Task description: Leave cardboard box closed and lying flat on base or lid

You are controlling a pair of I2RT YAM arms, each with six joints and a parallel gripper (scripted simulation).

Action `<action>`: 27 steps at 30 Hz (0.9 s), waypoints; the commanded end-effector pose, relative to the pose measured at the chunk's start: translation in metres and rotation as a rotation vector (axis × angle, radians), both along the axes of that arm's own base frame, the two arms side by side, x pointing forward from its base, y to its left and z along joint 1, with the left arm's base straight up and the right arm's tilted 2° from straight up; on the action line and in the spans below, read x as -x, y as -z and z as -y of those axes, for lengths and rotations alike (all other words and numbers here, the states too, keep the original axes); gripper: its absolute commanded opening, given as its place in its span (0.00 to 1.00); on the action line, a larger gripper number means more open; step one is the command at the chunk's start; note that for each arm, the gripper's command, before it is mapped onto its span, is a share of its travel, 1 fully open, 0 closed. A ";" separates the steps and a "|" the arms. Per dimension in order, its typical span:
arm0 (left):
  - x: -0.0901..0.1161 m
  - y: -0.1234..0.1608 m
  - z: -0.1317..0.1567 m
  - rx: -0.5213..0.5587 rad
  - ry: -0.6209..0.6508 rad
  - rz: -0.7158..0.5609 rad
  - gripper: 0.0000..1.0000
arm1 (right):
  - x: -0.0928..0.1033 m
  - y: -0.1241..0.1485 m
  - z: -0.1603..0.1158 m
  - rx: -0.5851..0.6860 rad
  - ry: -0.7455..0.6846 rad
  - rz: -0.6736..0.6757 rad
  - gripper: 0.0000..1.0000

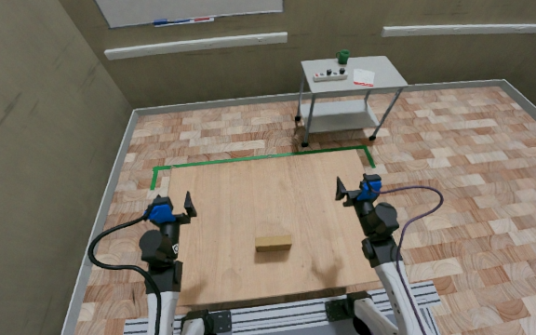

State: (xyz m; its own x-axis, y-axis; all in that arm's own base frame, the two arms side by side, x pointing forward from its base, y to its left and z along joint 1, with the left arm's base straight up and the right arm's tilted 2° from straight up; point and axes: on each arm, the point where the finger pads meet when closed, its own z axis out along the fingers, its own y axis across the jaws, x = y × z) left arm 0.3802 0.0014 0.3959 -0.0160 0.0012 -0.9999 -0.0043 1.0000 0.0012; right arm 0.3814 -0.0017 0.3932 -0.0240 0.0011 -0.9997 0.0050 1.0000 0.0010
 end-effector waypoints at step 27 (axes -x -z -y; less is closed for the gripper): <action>0.040 0.007 0.045 0.007 0.065 -0.169 0.01 | 0.035 0.030 -0.028 -0.005 -0.027 -0.226 0.01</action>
State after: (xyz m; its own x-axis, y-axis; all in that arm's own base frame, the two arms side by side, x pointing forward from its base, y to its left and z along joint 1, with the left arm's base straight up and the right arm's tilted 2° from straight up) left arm 0.3523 -0.0384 0.4003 -0.0866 0.0083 -0.9962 0.0764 0.9971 0.0016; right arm 0.3610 0.0219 0.3663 -0.1738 -0.0067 -0.9848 -0.0324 0.9995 -0.0011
